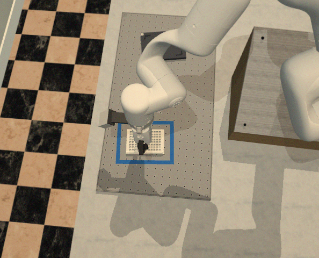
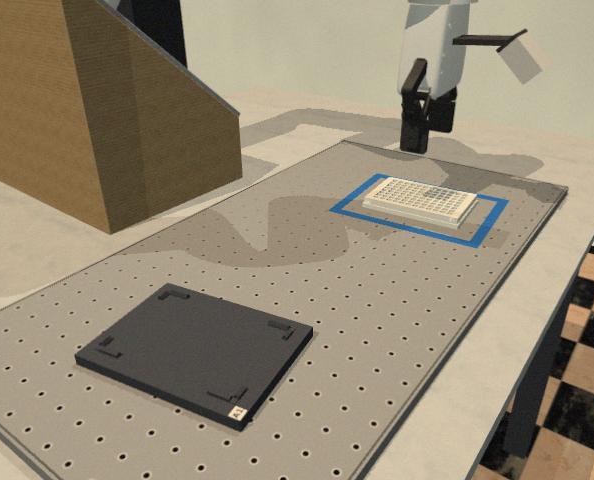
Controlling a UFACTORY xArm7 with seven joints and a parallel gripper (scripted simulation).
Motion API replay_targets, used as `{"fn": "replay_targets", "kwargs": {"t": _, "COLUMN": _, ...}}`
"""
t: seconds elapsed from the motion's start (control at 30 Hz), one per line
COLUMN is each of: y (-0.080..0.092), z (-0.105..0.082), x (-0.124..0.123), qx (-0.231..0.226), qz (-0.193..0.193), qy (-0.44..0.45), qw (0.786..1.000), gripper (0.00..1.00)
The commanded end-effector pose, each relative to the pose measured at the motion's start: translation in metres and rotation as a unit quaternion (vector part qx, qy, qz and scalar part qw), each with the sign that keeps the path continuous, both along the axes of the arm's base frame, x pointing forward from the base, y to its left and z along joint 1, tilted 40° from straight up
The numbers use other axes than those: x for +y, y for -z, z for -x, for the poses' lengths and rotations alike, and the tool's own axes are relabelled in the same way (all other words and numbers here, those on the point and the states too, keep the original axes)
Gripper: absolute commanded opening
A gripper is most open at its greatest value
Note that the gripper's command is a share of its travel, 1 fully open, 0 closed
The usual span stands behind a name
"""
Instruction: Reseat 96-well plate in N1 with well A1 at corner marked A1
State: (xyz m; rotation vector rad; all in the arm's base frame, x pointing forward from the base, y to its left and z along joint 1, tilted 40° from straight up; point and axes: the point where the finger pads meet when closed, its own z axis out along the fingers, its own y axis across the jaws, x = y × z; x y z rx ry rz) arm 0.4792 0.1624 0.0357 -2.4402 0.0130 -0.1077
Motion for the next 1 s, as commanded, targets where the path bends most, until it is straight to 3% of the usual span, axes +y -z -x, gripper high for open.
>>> {"fn": "replay_targets", "kwargs": {"t": 0.0, "y": -0.001, "z": -0.001, "x": -0.001, "qx": -0.001, "qz": 0.0, "qy": 0.001, "qw": 1.0, "gripper": 1.0}}
{"fn": "replay_targets", "kwargs": {"t": 0.97, "y": 0.031, "z": -0.005, "x": 0.026, "qx": -0.001, "qz": 0.0, "qy": 0.001, "qw": 1.0, "gripper": 1.0}}
